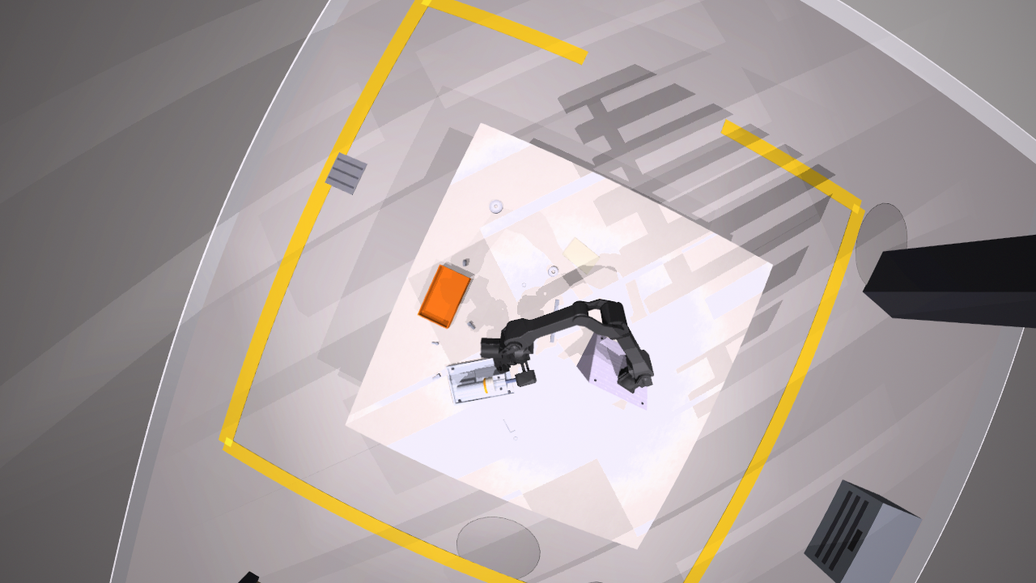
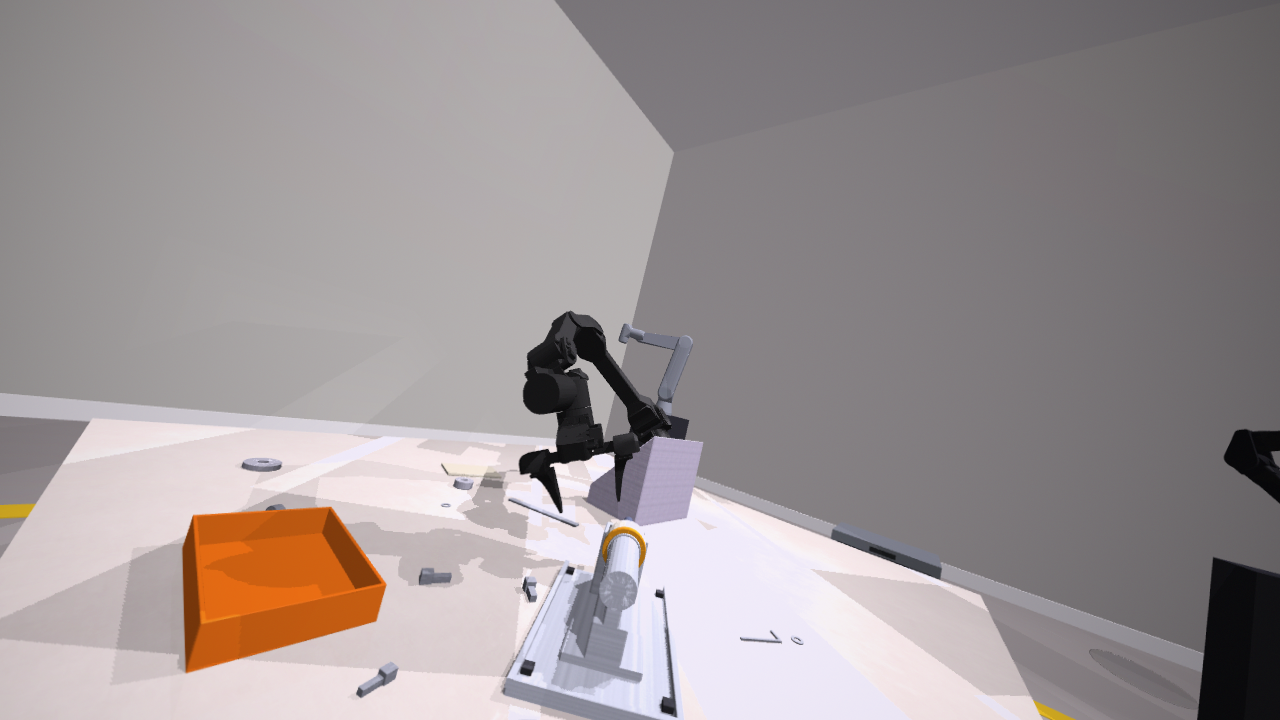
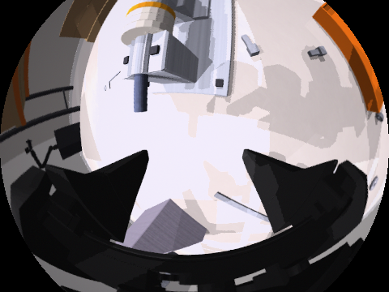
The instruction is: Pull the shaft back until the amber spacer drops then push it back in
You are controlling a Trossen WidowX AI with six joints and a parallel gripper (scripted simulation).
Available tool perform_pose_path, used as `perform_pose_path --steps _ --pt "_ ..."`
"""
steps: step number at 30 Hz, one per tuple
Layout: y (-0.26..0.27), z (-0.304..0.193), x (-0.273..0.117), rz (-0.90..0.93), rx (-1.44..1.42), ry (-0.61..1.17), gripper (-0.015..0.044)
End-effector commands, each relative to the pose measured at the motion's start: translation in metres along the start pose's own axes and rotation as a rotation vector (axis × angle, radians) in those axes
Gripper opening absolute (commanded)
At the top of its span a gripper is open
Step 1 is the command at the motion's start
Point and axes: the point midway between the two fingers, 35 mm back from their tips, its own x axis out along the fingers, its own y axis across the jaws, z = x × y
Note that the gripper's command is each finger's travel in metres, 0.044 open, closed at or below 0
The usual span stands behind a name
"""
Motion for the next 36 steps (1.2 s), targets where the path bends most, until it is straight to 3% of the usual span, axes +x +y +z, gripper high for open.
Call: perform_pose_path --steps 1,6,36 --pt "0.041 0.030 0.002 -0.208 0.033 0.040 0.0440" --pt "0.083 0.055 0.001 -0.411 0.065 0.003 0.0440" --pt "0.081 0.055 0.000 -0.411 0.065 0.003 0.0440"
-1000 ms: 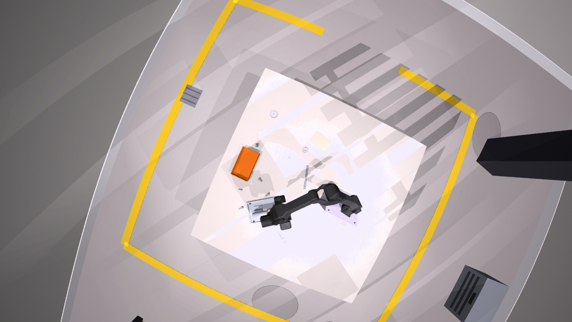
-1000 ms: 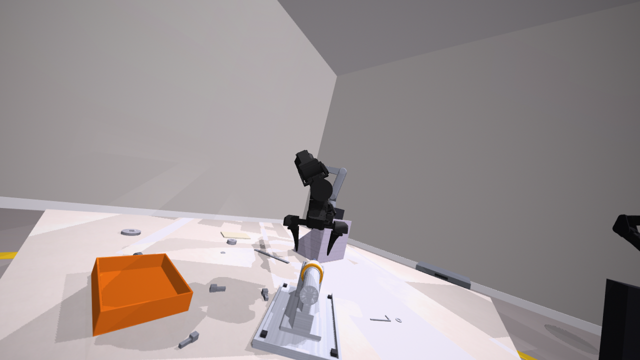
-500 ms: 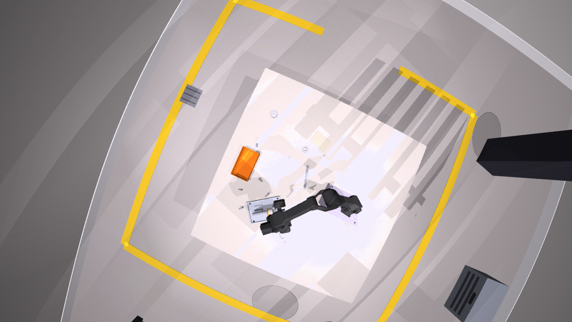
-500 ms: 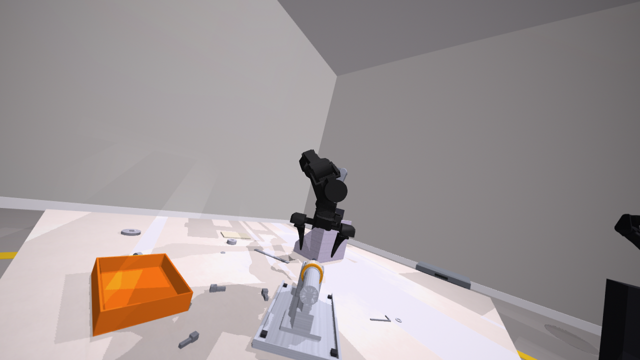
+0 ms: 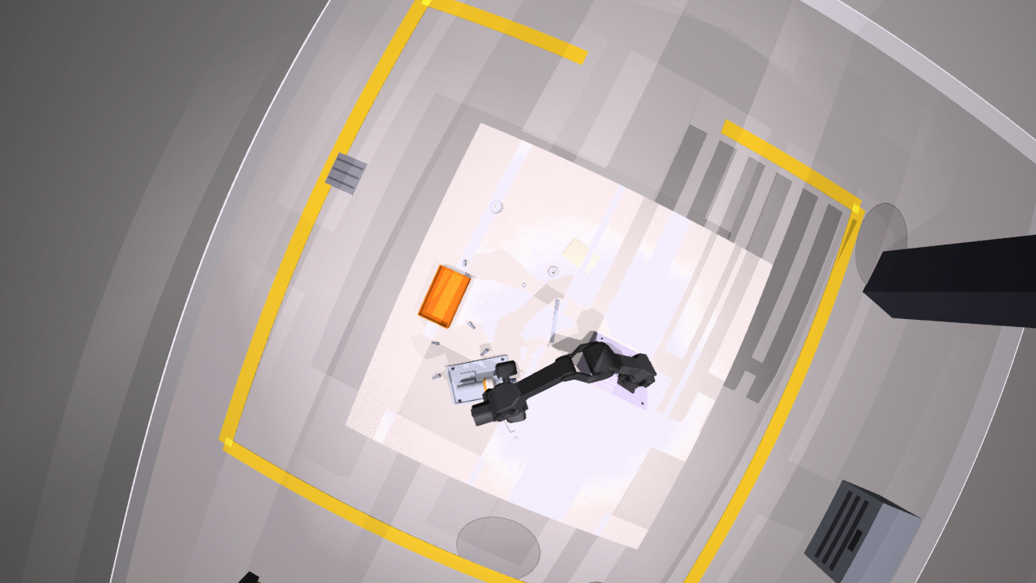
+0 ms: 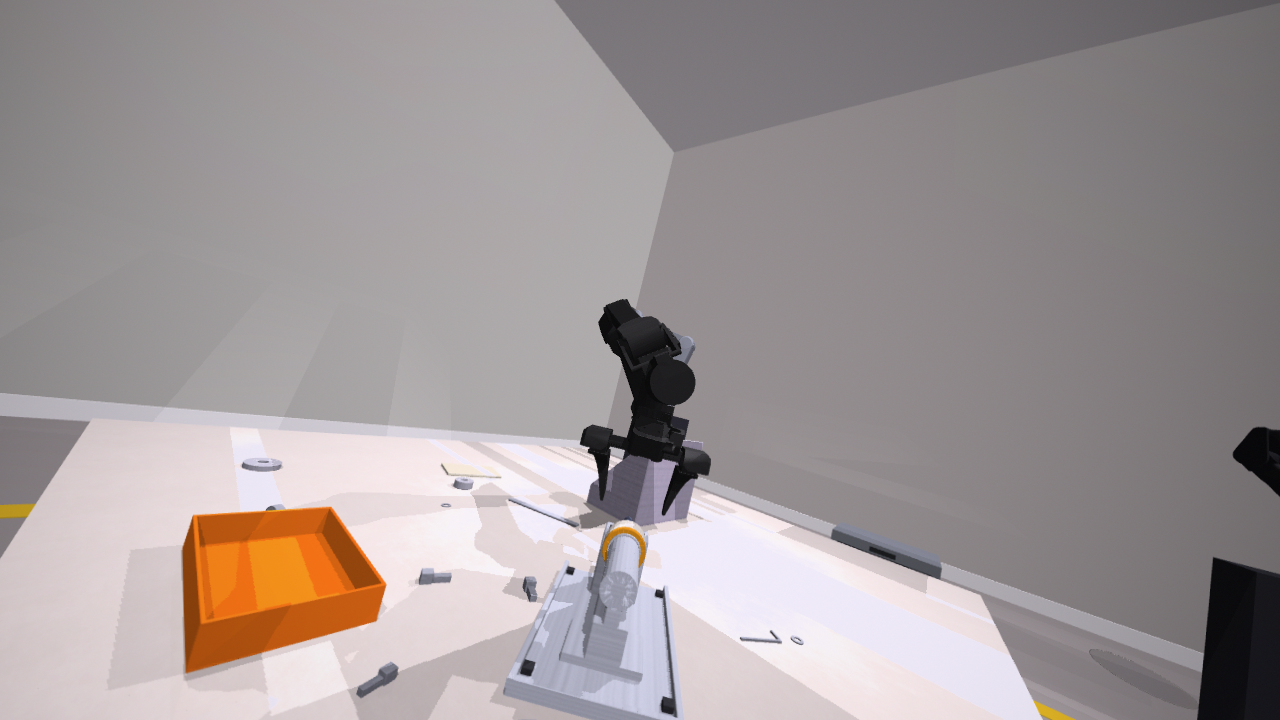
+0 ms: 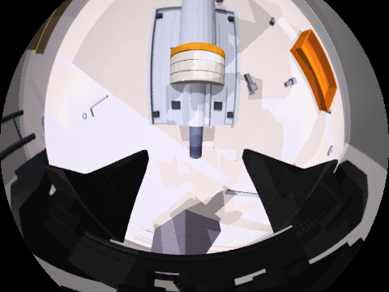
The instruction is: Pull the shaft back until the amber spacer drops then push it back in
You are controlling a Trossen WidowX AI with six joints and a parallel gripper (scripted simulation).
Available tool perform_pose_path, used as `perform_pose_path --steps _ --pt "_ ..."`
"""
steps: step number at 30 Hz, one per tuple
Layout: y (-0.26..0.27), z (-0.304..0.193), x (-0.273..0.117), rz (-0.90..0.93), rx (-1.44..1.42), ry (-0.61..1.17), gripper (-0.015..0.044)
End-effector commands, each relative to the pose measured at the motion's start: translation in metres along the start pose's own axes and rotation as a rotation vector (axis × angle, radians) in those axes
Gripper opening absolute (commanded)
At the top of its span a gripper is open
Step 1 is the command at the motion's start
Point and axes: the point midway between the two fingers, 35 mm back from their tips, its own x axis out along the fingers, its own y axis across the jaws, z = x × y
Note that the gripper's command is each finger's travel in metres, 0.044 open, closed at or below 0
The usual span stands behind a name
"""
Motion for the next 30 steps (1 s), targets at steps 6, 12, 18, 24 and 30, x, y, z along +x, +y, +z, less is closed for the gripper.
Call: perform_pose_path --steps 6,12,18,24,30 --pt "-0.0004 -0.0005 0.0005 -0.004 0.002 0.003 0.0440" --pt "-0.0005 0.0025 0.0004 -0.004 0.002 0.003 0.0440" --pt "-0.0005 0.0025 0.0004 -0.004 0.002 0.003 0.0440" --pt "-0.0005 0.0025 0.0004 -0.004 0.002 0.003 0.0440" --pt "-0.0005 0.0025 0.0004 -0.004 0.002 0.003 0.0440"
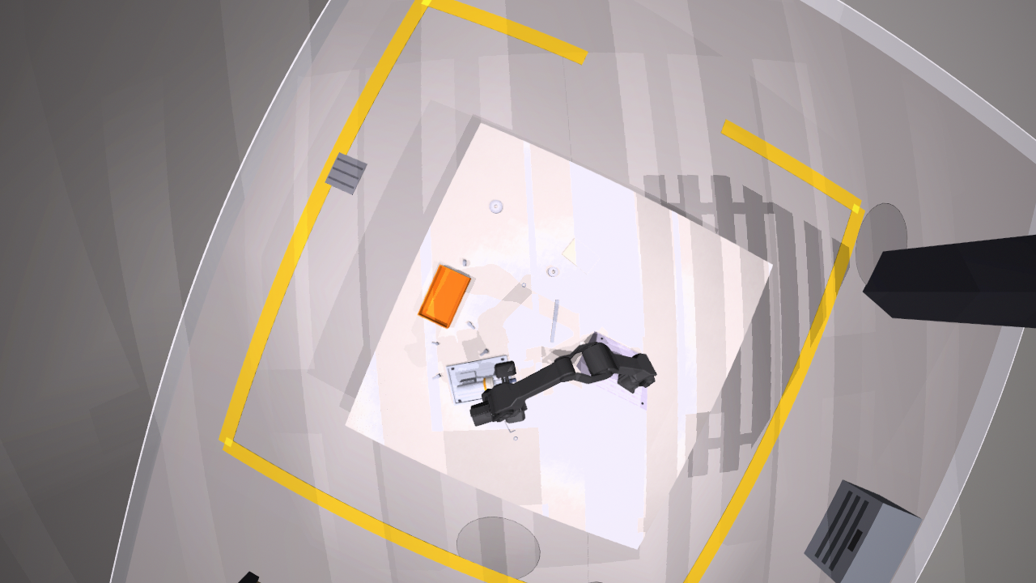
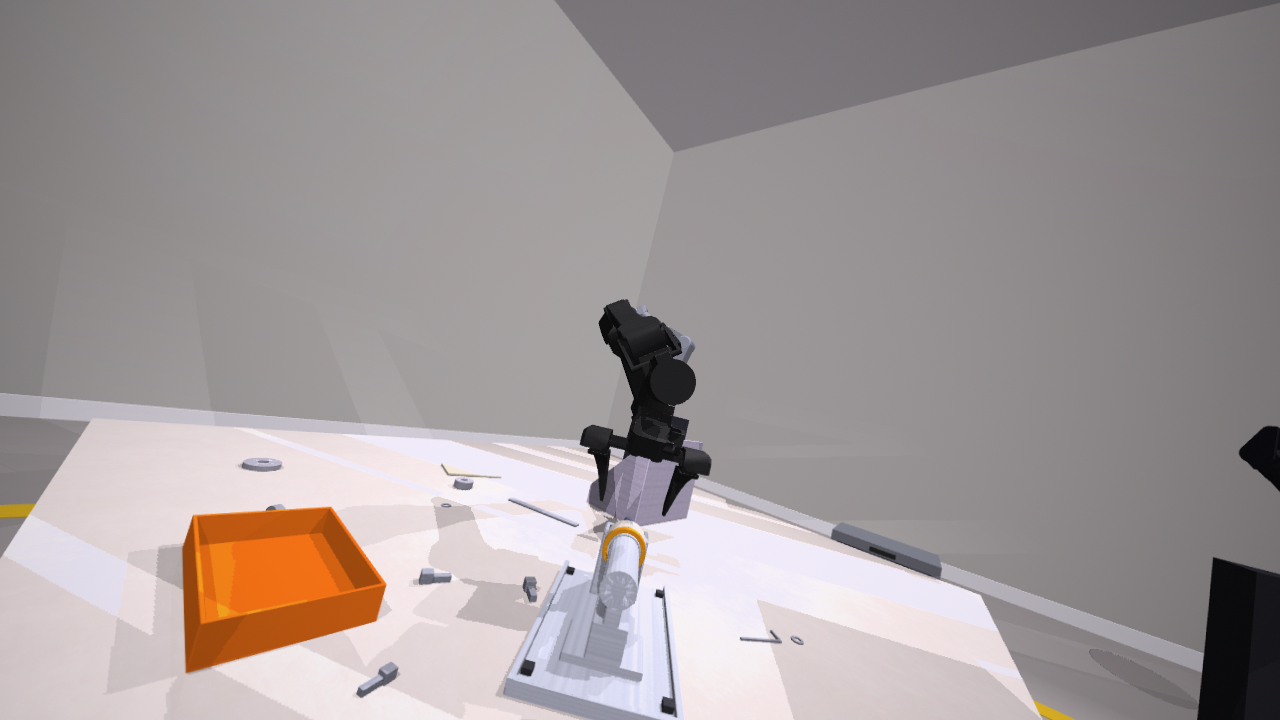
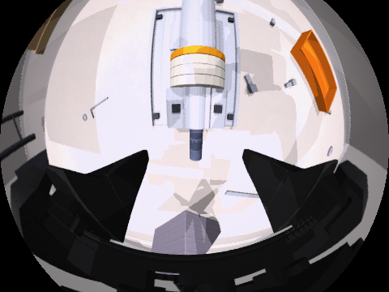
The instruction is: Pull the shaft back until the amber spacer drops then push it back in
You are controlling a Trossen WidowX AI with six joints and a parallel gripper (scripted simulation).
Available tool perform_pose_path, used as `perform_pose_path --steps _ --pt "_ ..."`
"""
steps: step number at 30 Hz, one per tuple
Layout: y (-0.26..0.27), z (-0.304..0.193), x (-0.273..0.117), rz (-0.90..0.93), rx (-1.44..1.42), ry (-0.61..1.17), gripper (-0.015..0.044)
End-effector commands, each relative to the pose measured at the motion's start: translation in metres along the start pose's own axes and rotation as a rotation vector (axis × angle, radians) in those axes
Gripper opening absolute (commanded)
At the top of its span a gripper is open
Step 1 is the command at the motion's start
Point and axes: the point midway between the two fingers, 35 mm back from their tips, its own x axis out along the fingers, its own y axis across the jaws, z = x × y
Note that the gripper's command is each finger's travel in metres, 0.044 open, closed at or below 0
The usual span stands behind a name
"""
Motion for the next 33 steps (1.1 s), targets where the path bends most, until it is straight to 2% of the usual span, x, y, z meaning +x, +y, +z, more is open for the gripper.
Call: perform_pose_path --steps 1,33 --pt "-0.001 -0.001 0.001 -0.004 0.002 0.003 0.0440" --pt "-0.002 -0.002 0.044 -0.006 0.002 0.004 0.0440"
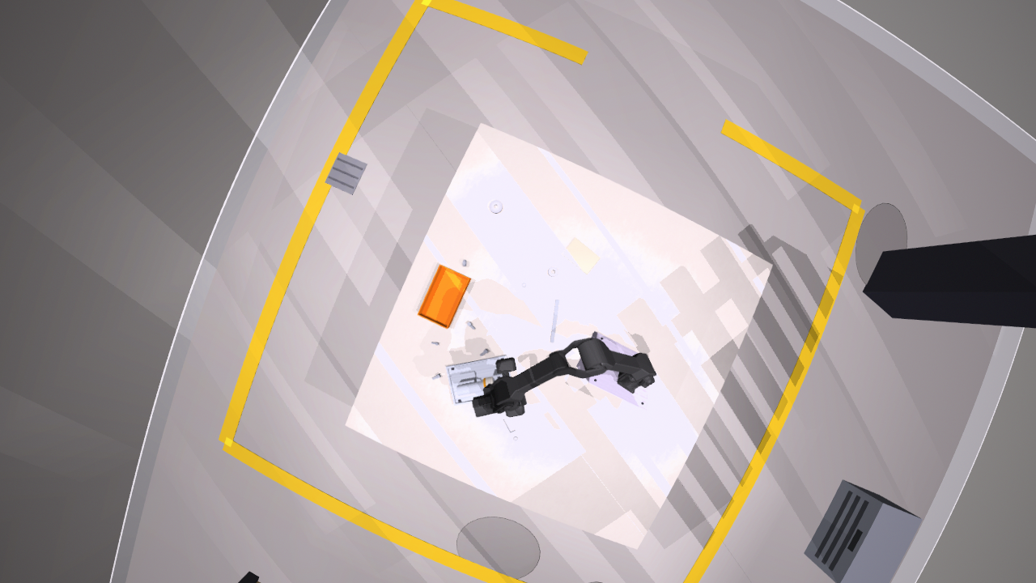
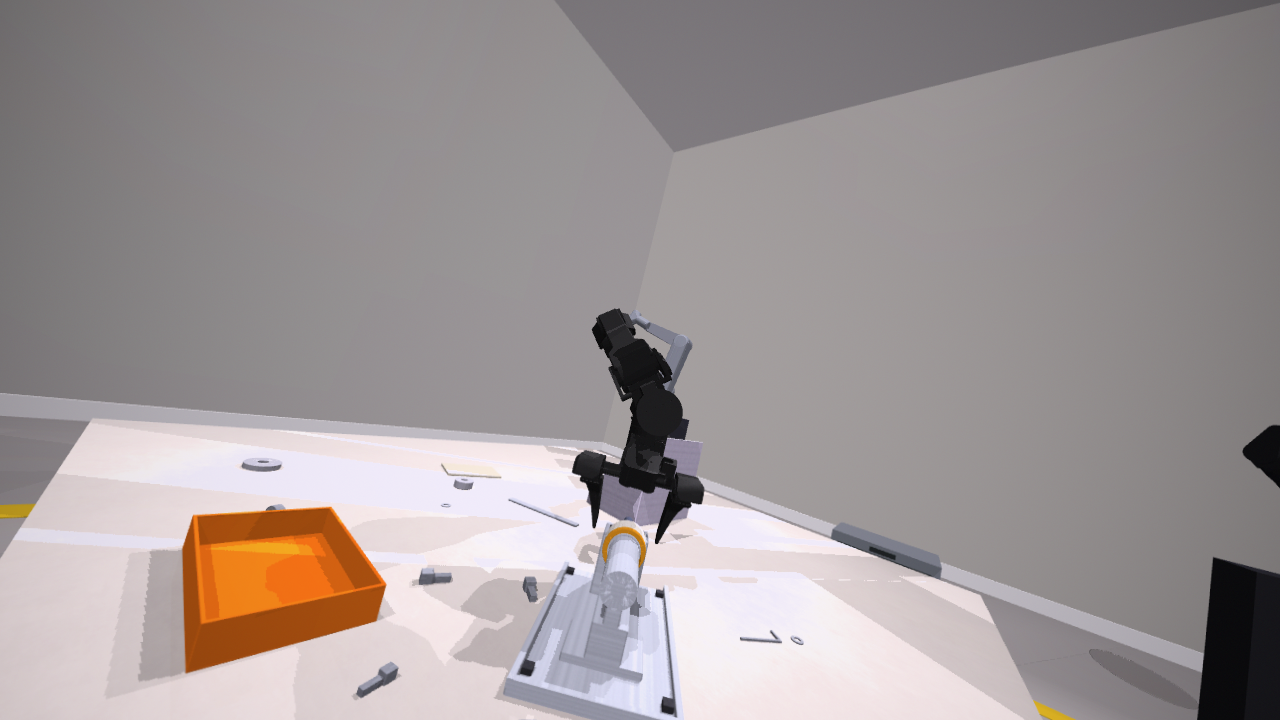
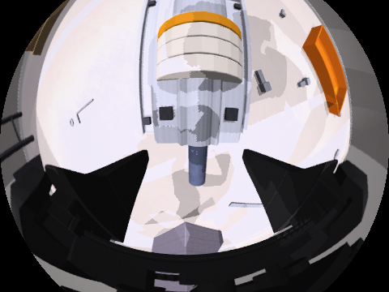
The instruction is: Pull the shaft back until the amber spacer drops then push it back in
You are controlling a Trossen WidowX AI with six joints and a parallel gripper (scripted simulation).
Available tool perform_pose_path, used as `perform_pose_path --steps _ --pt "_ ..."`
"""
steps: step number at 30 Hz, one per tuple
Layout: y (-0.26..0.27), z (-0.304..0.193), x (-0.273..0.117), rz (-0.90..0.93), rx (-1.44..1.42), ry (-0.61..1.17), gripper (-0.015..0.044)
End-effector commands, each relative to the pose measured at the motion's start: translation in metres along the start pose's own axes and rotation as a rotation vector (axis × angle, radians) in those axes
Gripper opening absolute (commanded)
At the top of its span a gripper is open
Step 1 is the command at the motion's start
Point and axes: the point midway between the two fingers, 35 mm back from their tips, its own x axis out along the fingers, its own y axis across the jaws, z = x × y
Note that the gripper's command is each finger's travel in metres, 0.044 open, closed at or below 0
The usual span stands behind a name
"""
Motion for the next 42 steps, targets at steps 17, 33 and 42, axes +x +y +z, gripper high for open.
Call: perform_pose_path --steps 17,33,42 --pt "0.000 -0.001 0.003 -0.004 -0.005 0.004 0.0440" --pt "0.000 -0.001 0.004 -0.004 -0.005 0.004 0.0440" --pt "0.000 -0.001 0.016 -0.004 -0.005 0.004 0.0440"
